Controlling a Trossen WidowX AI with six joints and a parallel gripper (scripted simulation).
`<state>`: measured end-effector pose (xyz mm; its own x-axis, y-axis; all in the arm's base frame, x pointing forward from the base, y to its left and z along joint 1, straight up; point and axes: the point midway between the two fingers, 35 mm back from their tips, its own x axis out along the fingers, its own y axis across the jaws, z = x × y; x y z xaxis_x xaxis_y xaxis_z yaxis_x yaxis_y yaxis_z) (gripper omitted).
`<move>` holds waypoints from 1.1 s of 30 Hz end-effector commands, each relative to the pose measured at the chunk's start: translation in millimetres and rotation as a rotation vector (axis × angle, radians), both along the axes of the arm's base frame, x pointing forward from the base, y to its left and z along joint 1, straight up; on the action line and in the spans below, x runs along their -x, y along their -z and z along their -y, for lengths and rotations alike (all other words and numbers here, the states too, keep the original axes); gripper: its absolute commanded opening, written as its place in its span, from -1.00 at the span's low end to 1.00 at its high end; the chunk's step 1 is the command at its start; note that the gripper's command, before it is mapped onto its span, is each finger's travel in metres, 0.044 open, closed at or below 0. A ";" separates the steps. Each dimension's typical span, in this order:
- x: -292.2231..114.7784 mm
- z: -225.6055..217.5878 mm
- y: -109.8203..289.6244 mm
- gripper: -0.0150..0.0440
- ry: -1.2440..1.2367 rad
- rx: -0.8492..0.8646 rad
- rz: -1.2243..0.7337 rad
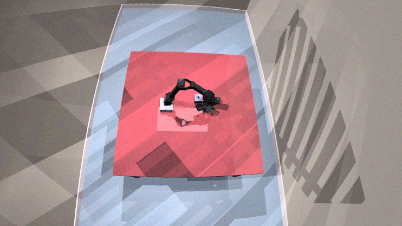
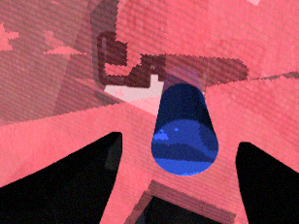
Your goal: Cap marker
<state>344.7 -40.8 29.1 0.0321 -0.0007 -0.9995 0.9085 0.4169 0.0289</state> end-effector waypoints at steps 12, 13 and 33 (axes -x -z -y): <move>0.3 0.8 25.2 0.34 -0.005 0.002 -0.005; 0.4 0.8 26.8 0.34 -0.005 0.002 -0.005; 0.7 1.2 35.3 -0.22 -0.005 0.002 -0.005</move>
